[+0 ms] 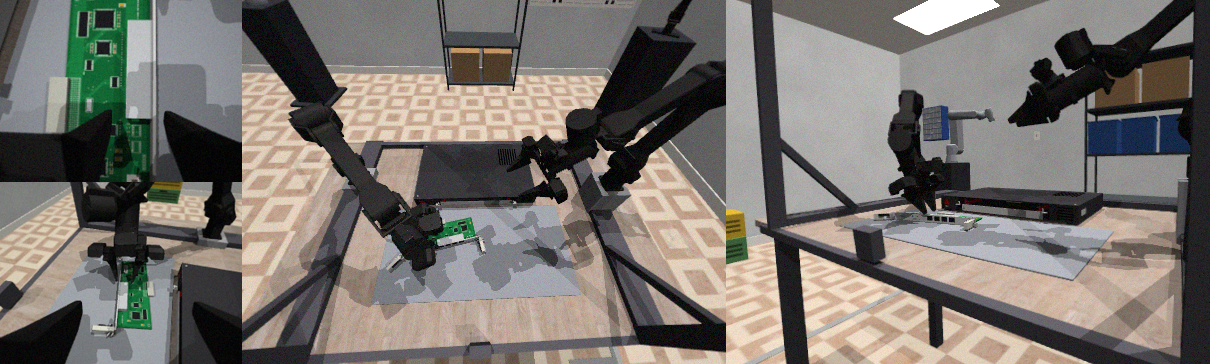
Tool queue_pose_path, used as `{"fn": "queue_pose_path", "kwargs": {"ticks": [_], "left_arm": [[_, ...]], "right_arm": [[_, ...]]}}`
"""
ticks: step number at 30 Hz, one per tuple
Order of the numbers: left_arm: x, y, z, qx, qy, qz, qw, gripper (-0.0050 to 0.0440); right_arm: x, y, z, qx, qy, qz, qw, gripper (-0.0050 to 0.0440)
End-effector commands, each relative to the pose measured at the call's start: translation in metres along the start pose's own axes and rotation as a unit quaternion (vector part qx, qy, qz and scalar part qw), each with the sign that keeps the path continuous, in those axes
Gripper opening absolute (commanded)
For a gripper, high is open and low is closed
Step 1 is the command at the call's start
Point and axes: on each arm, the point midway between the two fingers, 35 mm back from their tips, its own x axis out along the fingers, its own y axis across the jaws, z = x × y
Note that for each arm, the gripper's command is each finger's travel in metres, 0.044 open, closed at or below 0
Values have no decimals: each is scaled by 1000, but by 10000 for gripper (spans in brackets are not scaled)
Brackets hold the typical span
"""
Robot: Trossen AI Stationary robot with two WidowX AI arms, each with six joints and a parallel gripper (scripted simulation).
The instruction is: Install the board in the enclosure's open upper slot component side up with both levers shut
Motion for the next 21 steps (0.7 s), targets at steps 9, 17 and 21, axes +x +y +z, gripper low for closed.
{"fn": "queue_pose_path", "kwargs": {"ticks": [9,17,21], "left_arm": [[13,-10,14,-6,-11,-14,1000,141],[10,-9,12,-7,-11,-15,1000,114],[-1,-12,19,-11,-18,-24,999,59]], "right_arm": [[-2,-1,9,1,-13,-1,1000,400],[-2,-1,9,1,-13,-1,1000,400],[-2,-1,9,1,-13,-1,1000,400]]}}
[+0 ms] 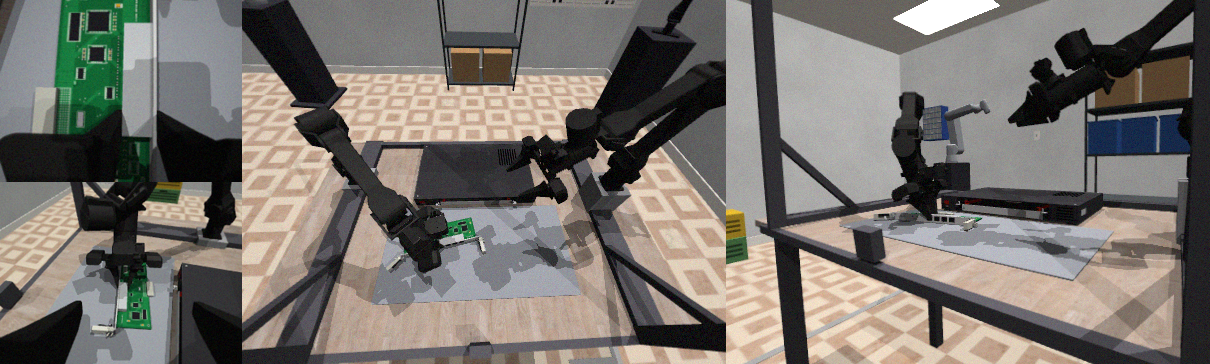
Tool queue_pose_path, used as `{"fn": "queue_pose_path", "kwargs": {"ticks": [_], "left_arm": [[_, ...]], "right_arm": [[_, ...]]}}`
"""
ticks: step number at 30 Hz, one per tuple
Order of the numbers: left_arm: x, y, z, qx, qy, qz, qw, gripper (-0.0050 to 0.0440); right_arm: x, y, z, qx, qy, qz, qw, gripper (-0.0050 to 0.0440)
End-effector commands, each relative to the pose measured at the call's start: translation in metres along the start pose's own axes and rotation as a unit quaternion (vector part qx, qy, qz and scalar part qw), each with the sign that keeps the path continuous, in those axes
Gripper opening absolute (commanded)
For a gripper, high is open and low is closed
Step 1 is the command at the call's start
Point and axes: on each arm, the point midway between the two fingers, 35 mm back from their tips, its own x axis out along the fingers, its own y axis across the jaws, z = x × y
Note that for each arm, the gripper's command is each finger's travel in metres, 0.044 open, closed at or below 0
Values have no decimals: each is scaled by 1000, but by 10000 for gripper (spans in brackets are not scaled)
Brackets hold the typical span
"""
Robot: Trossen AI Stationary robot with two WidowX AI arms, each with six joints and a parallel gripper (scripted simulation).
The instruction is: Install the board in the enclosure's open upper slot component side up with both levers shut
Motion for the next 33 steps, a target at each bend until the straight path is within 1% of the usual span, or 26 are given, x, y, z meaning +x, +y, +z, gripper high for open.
{"fn": "queue_pose_path", "kwargs": {"ticks": [1,2,3,6,7,9,10,11,13,15,16,18,20,25,28,30,33], "left_arm": [[-23,-8,16,-9,-16,-23,1000,35],[-28,-8,18,-9,-16,-23,1000,11],[-32,-8,20,-9,-16,-23,1000,0],[-38,-8,23,-9,-16,-23,1000,72],[-42,-8,24,-9,-16,-23,1000,80],[-53,-7,29,-9,-16,-23,1000,80],[-53,-7,29,-9,-16,-23,1000,80],[-47,-6,28,-5,-12,-17,1000,80],[-47,-6,28,-5,-12,-17,1000,80],[-44,-7,34,0,-12,-21,1000,80],[-37,-7,35,6,-8,-16,1000,80],[-31,-9,49,19,-9,-22,1000,80],[-22,-10,69,37,-10,-28,999,80],[-7,-12,104,69,-10,-37,997,80],[-1,-13,118,82,-11,-42,996,80],[-1,-13,118,82,-11,-42,996,80],[3,-14,128,91,-12,-45,995,80]], "right_arm": [[-2,-1,9,1,-13,-1,1000,400],[-2,-1,9,1,-13,-1,1000,400],[-2,-1,9,1,-13,-1,1000,400],[-2,-1,9,1,-13,-1,1000,400],[-2,-1,9,1,-13,-1,1000,400],[-2,-1,9,1,-13,-1,1000,400],[-2,-1,9,1,-13,-1,1000,400],[-2,-1,9,1,-13,-1,1000,400],[-2,-1,9,1,-13,-1,1000,400],[0,2,5,10,-2,-1,1000,400],[1,5,6,17,1,0,1000,400],[3,14,-3,43,26,2,999,400],[5,27,-18,77,63,0,995,400],[2,54,-52,143,143,-21,979,400],[-3,68,-72,173,184,-44,967,400],[-3,68,-72,173,184,-44,967,400],[-11,80,-90,196,218,-73,953,400]]}}
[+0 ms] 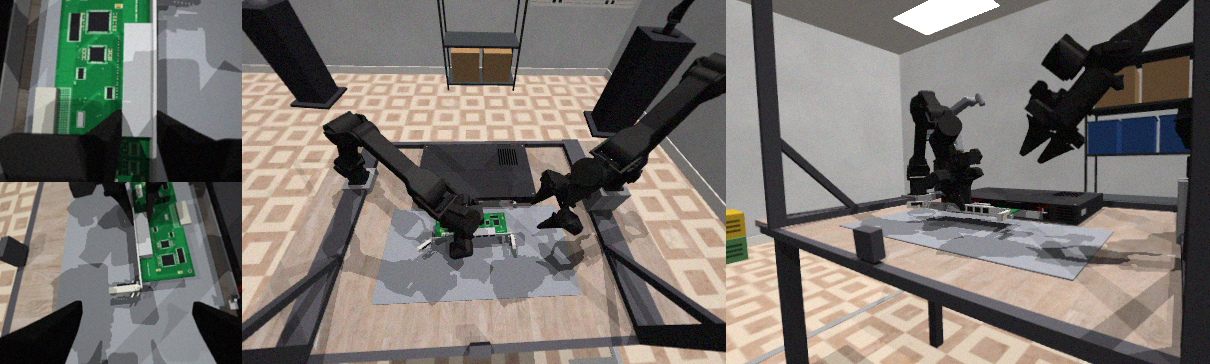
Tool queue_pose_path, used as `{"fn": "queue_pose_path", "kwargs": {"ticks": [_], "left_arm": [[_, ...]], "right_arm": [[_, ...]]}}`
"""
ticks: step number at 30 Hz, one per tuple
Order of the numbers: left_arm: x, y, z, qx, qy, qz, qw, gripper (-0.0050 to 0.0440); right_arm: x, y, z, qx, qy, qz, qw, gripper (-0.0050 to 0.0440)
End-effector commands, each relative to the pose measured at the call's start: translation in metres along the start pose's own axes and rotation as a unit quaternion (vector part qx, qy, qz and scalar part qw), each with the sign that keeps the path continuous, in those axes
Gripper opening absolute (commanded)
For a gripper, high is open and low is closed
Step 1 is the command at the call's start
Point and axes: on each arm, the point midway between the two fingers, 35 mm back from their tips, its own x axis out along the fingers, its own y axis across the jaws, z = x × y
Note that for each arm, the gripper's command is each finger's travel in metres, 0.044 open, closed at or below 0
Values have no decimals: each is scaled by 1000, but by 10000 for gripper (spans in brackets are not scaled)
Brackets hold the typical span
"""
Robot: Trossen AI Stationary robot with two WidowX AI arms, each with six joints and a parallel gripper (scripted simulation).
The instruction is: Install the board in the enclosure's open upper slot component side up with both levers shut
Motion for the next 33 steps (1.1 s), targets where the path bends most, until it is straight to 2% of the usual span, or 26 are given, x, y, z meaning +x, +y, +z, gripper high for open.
{"fn": "queue_pose_path", "kwargs": {"ticks": [1,6,9,12,14,22,33], "left_arm": [[-9,-7,25,11,-16,-16,1000,80],[-7,-6,29,14,-17,-16,1000,80],[-15,-2,31,13,-23,-20,999,80],[-14,6,29,14,-21,-19,1000,80],[-14,6,29,14,-21,-19,1000,80],[-16,15,32,13,-25,-20,999,80],[-18,13,33,13,-27,-22,999,80]], "right_arm": [[-3,12,-18,41,32,-37,998,400],[-10,14,-51,74,60,-96,991,400],[-16,13,-66,87,63,-131,986,400],[-23,11,-80,96,58,-164,980,400],[-23,11,-80,96,58,-164,980,400],[-49,6,-104,105,-1,-240,965,400],[-80,8,-110,97,-109,-260,954,400]]}}
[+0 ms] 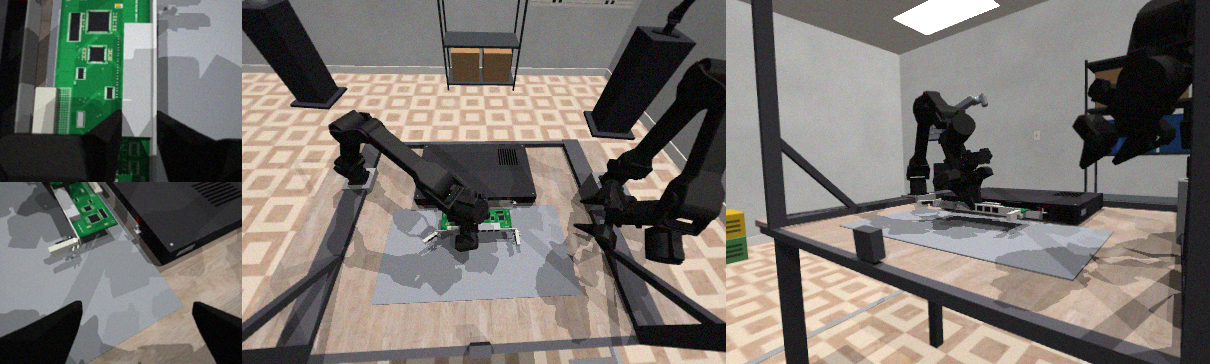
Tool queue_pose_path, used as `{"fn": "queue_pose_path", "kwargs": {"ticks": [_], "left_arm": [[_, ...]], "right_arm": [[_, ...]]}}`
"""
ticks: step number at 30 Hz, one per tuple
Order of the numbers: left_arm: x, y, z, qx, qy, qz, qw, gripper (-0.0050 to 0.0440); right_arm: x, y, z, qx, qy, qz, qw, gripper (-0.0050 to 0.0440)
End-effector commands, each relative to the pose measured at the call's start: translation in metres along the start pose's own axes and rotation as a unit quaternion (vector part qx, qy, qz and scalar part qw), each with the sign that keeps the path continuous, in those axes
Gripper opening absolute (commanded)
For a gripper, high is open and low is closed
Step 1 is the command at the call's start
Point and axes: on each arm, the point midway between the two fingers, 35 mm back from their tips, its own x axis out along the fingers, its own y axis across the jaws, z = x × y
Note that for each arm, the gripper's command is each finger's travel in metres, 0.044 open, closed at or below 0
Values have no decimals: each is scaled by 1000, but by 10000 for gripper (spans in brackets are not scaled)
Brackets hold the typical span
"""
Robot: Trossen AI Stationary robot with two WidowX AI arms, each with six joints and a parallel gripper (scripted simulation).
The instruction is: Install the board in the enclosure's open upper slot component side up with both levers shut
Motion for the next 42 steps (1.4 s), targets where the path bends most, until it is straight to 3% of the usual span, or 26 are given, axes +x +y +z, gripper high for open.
{"fn": "queue_pose_path", "kwargs": {"ticks": [1,8,15,16,19,27,42], "left_arm": [[-25,-4,17,-4,-30,-16,999,80],[-25,-4,17,-4,-30,-16,999,80],[-17,-4,12,-3,-22,-12,1000,80],[-28,-6,20,-4,-35,-19,999,80],[-25,1,18,-4,-28,-16,999,80],[-14,22,11,-3,-25,-13,1000,80],[-17,20,15,-3,-30,-15,999,80]], "right_arm": [[-18,0,3,18,-55,1,998,400],[-34,-2,6,26,-109,24,993,400],[-34,-2,6,26,-109,24,993,400],[-32,-4,5,23,-111,21,993,400],[-32,-7,7,27,-109,22,993,400],[-23,-6,10,26,-109,22,993,400],[9,-5,17,26,-111,22,993,400]]}}
